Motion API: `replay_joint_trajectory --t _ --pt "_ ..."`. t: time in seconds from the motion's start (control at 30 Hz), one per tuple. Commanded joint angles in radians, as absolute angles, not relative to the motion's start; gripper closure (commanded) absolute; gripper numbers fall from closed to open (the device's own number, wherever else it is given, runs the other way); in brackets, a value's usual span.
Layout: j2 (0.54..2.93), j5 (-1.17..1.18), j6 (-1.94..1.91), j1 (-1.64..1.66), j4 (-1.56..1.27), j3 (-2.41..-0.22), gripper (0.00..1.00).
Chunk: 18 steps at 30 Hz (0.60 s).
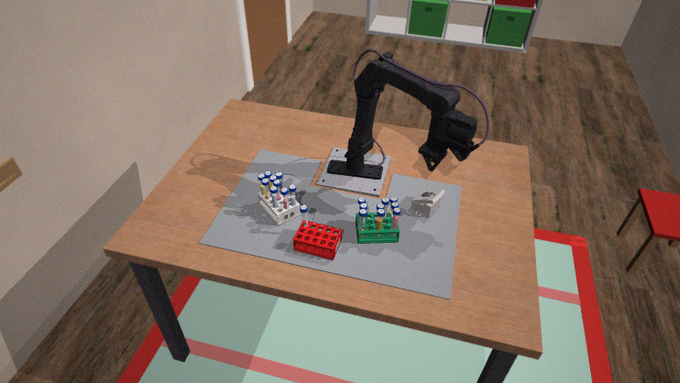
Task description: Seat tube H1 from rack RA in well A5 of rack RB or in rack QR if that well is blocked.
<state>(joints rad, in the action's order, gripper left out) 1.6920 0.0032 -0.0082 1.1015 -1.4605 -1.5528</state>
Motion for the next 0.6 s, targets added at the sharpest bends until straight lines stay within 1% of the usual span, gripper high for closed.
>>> replay_joint_trajectory --t 0.0,0.57 --pt "1.697 0.005 0.024 1.111 -1.446 -1.586 1.00" --pt "1.697 0.006 0.021 1.098 -1.446 -1.586 1.00"
